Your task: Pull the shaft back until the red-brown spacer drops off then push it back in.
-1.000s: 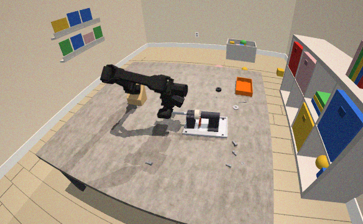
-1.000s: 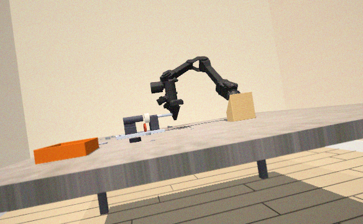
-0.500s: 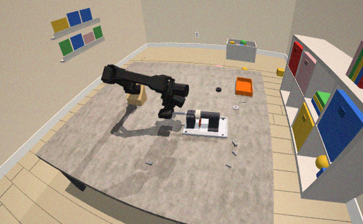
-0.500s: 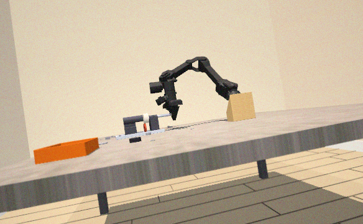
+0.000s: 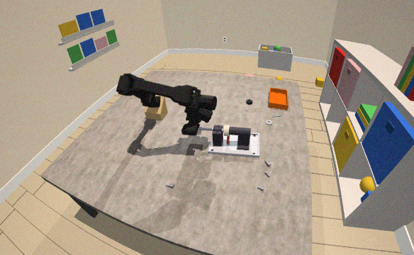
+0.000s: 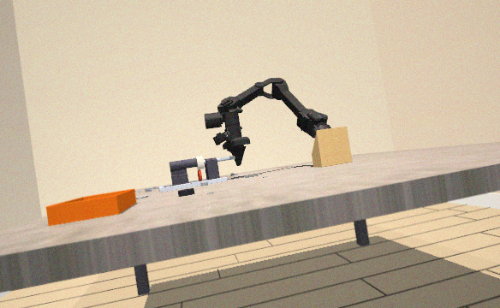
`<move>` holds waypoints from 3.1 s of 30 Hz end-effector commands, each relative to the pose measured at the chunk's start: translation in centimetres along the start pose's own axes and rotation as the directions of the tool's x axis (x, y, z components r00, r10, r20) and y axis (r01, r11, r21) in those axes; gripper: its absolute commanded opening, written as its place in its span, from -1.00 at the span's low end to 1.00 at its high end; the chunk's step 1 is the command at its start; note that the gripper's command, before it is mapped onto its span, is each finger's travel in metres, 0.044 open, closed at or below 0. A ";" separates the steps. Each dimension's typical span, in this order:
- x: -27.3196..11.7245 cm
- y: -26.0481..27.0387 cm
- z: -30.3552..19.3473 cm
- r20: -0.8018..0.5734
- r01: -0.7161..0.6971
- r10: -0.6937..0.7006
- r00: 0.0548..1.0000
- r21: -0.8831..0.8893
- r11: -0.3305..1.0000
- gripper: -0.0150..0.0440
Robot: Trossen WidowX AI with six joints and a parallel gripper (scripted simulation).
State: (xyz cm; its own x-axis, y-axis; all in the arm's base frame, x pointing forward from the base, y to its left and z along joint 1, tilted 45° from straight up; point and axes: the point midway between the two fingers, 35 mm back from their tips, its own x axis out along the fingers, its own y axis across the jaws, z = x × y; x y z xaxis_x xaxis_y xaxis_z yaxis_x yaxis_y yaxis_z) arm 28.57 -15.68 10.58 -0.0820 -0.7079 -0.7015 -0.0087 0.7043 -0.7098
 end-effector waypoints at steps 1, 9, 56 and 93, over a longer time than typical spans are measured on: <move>0.0 0.0 0.2 0.002 -0.001 0.001 1.000 0.002 1.000 -0.49; 0.0 0.0 0.5 0.002 -0.001 0.001 1.000 0.002 1.000 -0.49; -0.1 0.0 2.2 0.003 -0.001 0.001 1.000 0.002 1.000 -0.49; -0.1 0.0 3.6 0.004 -0.001 0.001 1.000 0.003 1.000 -0.49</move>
State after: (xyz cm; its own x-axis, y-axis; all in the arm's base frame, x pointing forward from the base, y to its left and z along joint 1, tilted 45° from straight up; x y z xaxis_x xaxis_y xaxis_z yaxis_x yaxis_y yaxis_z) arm 31.91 -15.86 10.41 -0.0818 -0.7090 -0.7004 -0.0068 0.7032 -0.7110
